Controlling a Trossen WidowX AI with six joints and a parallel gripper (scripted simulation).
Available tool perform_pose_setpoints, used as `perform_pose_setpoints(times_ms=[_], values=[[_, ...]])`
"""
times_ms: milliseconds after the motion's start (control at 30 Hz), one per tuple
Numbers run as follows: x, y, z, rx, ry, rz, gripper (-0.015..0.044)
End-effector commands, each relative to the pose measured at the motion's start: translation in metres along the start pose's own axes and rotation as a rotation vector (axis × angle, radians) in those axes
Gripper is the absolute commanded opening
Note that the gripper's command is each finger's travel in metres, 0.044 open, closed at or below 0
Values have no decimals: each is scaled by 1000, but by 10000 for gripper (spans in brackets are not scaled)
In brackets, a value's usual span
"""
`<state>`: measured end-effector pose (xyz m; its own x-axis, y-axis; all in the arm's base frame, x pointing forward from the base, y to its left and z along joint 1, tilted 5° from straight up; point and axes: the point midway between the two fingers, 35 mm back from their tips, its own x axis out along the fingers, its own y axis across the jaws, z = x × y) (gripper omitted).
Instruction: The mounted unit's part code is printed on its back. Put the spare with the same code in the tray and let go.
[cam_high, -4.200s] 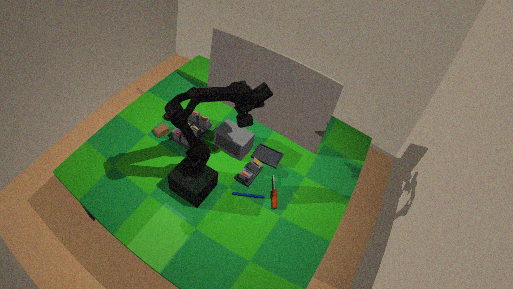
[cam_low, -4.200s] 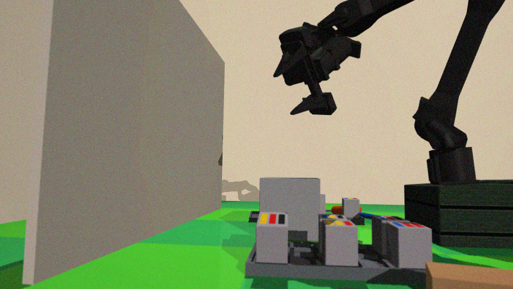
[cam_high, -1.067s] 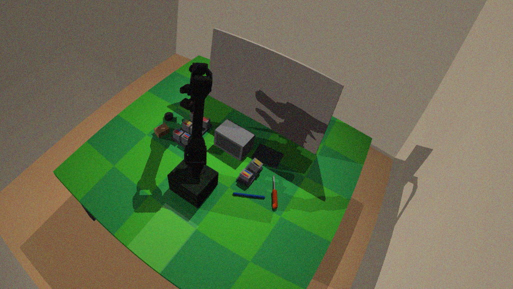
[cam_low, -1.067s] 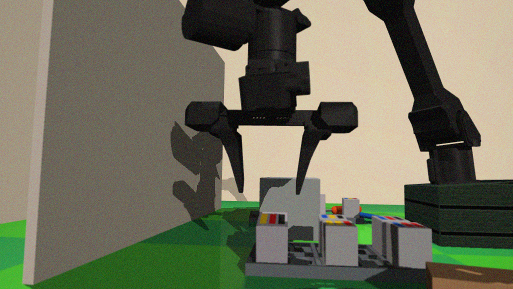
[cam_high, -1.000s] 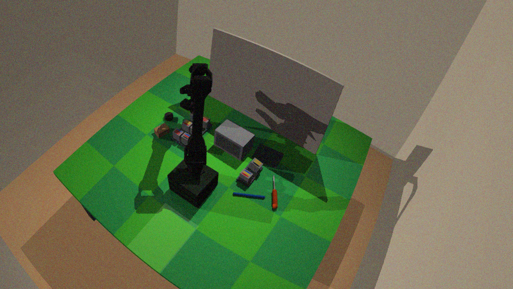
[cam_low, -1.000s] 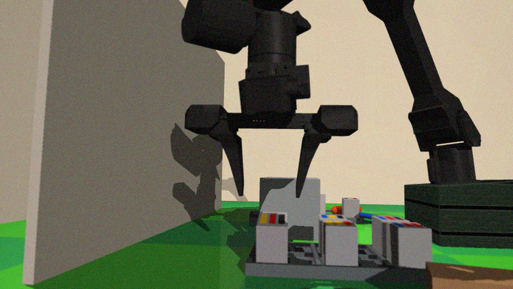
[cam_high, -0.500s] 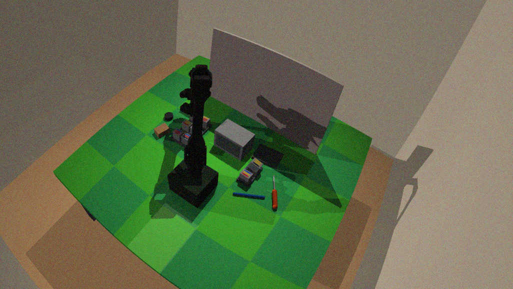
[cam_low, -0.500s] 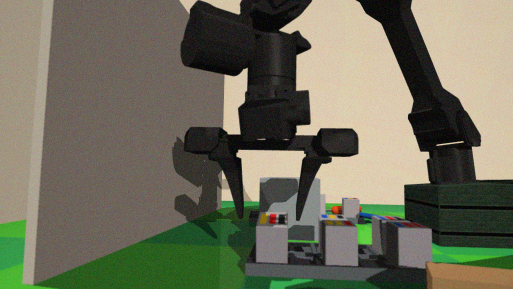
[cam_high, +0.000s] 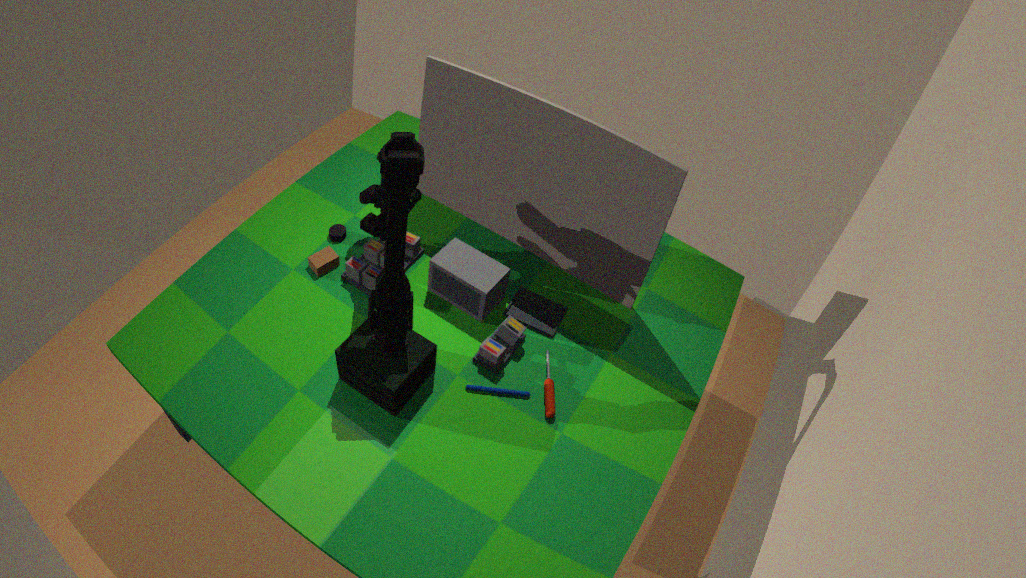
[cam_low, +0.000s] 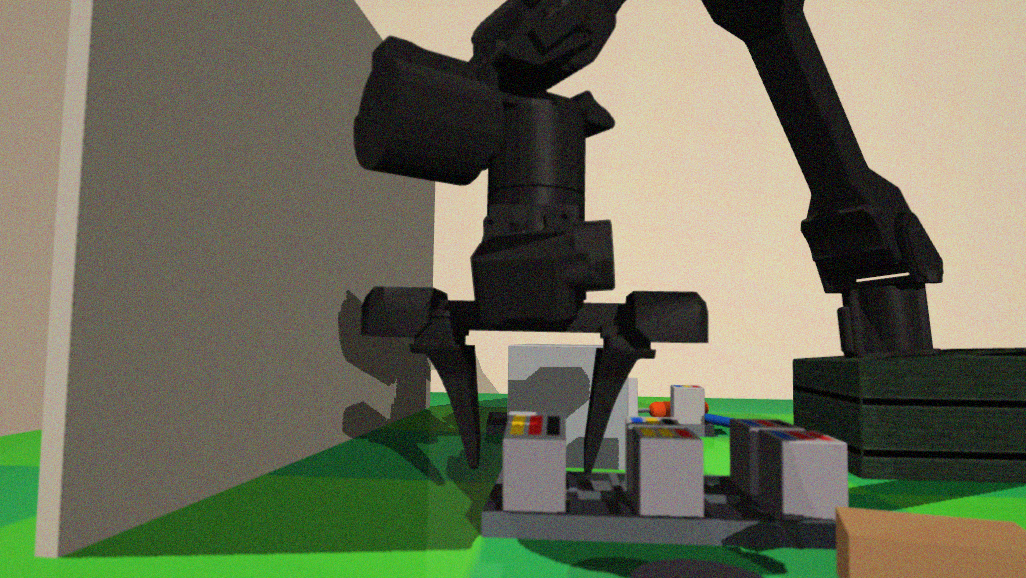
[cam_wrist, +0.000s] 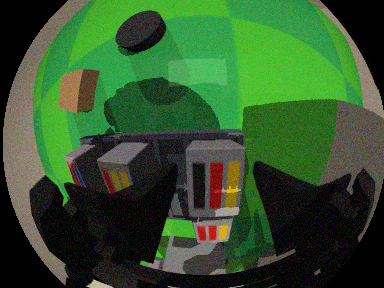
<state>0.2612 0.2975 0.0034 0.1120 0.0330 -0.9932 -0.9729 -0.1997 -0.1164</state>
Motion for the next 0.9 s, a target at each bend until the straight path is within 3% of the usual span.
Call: perform_pose_setpoints(times_ms=[0,400,567,800,867], values=[[9,3,-2,-4,8,7,300],[15,3,-3,-4,8,7,300],[13,3,-2,-1,6,7,169],[13,3,-2,-1,6,7,122],[13,3,-2,-1,6,7,70]])
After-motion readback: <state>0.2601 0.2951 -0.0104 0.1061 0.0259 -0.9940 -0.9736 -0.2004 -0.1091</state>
